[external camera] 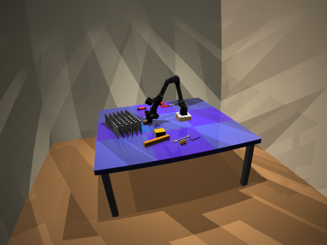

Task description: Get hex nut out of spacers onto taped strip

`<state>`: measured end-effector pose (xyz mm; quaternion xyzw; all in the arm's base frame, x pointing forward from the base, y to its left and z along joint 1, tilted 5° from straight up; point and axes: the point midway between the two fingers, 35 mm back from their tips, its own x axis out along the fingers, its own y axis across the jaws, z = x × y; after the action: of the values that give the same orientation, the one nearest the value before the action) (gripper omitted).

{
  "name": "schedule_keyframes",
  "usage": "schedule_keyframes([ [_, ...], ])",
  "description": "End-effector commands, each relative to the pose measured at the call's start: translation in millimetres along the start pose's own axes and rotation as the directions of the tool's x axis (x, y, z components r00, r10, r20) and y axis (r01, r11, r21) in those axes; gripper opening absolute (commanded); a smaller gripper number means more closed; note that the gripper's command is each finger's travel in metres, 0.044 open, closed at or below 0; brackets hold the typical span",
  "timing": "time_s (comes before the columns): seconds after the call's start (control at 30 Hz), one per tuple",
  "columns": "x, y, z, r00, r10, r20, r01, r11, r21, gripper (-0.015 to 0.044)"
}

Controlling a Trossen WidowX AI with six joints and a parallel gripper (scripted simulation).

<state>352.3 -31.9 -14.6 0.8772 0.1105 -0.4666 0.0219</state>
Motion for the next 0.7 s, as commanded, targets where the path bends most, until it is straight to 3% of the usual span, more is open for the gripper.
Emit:
schedule_keyframes([
  [0.0, -3, -1, 3, 1.0, -0.002, -0.003, 0.002, 1.0, -0.004, 0.0],
  [0.67, -10, -1, 15, 1.0, -0.002, -0.001, 0.002, 1.0, -0.004, 0.0],
])
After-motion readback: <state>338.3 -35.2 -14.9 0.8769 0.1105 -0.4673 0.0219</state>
